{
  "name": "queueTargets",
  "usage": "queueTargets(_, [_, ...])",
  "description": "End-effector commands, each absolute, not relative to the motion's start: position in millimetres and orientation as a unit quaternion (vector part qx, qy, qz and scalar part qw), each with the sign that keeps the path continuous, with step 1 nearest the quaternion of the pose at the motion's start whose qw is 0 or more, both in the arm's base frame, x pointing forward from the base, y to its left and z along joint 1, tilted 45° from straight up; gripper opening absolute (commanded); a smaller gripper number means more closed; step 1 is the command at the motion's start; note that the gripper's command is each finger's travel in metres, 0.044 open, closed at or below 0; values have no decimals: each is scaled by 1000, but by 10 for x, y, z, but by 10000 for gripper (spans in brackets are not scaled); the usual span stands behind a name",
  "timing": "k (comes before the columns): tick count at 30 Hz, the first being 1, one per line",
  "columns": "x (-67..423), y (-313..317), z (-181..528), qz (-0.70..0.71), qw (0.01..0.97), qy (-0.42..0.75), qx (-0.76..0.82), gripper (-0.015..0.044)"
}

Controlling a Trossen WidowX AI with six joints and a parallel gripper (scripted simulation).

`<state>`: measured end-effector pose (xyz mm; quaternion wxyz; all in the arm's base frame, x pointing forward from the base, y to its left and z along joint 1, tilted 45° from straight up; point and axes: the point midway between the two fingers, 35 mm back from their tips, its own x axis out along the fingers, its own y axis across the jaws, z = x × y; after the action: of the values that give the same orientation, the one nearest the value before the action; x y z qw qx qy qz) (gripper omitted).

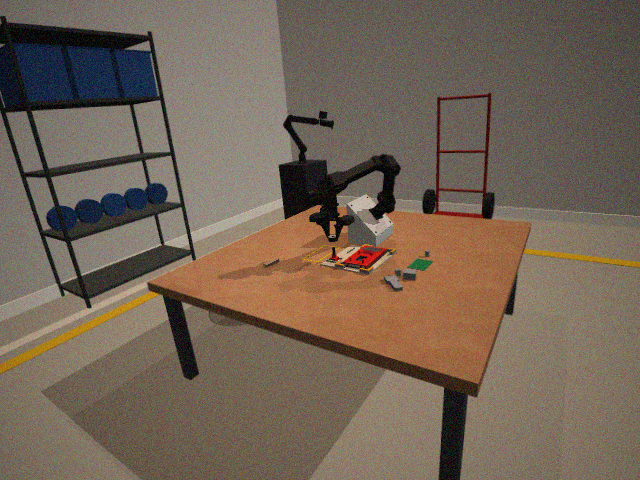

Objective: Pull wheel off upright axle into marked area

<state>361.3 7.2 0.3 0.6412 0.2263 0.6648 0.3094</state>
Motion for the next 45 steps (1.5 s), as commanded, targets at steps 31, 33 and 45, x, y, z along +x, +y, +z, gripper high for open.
queueTargets(31, [3167,-672,-781,308,645,665,218,0])
queueTargets(33, [3165,-655,-798,309,645,665,218,0])
queueTargets(45, [3148,-269,-1208,309,645,664,219,0])
